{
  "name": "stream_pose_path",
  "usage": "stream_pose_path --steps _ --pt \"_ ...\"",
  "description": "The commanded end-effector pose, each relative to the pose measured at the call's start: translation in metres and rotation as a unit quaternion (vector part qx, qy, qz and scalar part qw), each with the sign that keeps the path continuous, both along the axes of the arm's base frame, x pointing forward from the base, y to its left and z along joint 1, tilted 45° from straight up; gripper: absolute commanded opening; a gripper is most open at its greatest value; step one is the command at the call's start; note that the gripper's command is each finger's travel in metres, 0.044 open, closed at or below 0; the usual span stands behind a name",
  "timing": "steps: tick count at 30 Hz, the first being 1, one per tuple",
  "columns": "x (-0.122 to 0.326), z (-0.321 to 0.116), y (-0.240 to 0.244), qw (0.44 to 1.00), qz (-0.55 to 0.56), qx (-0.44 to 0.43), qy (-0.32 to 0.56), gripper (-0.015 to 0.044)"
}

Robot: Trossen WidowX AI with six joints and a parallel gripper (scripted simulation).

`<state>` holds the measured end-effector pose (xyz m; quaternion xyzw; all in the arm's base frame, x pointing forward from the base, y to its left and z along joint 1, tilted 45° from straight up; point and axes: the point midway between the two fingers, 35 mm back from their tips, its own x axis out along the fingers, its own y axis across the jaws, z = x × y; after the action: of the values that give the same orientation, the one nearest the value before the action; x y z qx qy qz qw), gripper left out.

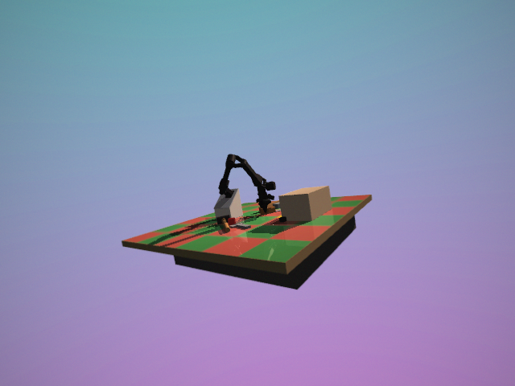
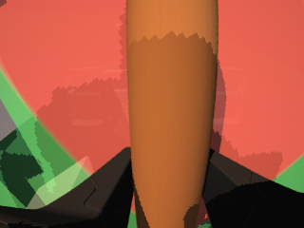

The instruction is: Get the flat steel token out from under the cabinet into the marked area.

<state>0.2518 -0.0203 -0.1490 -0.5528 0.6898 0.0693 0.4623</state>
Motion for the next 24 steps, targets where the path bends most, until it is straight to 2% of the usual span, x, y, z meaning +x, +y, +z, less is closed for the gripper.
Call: stream_pose_path --steps 1,24 --pt "0.002 0.006 -0.003 1.0 0.002 -0.001 -0.002 0.0" --pt "0.008 0.025 -0.023 1.0 0.002 -0.002 -0.001 0.0"
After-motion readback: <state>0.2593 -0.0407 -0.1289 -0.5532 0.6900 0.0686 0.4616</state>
